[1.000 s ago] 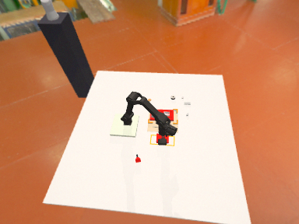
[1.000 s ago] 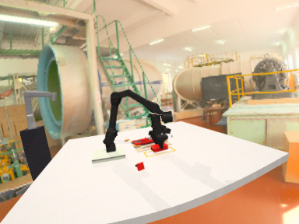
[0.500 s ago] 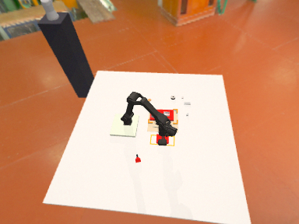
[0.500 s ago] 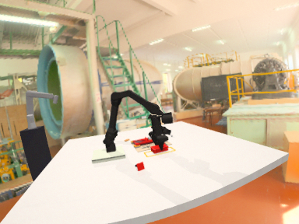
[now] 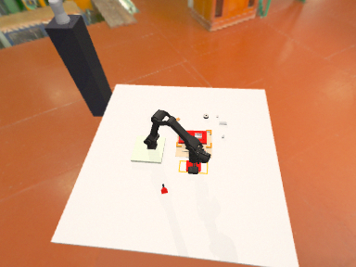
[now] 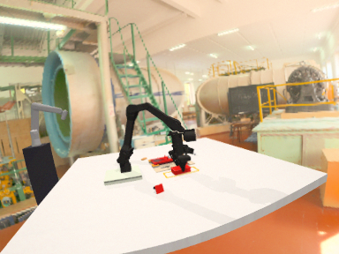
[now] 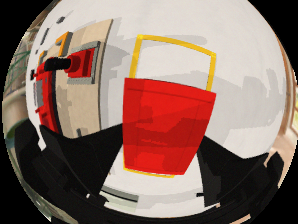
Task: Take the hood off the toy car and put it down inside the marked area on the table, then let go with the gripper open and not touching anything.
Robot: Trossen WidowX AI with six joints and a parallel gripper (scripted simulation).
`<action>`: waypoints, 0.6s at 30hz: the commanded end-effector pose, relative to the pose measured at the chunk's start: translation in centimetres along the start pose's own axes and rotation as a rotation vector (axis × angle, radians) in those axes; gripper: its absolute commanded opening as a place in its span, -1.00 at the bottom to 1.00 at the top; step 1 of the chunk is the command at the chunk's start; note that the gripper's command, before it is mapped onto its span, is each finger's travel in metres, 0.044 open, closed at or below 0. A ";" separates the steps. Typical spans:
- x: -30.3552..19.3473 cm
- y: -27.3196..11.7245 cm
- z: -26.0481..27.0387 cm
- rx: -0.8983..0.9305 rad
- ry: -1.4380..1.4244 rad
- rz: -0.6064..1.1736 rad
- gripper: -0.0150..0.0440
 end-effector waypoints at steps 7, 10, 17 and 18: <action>0.0 0.1 0.0 0.001 0.000 0.002 -0.31; 0.0 0.1 0.0 0.001 0.000 0.002 -0.05; 0.0 0.1 0.0 0.001 0.000 0.002 0.58; 0.0 0.1 0.0 0.001 0.000 0.002 0.67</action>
Point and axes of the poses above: the point midway between the two fingers, 35 mm back from their tips, its own y axis out along the fingers, its own z axis across the jaws, x = y × z, the point moved 10 cm from there along -y, back along the fingers, and after that the axes turned 11 degrees about y, right-handed, at the moved point
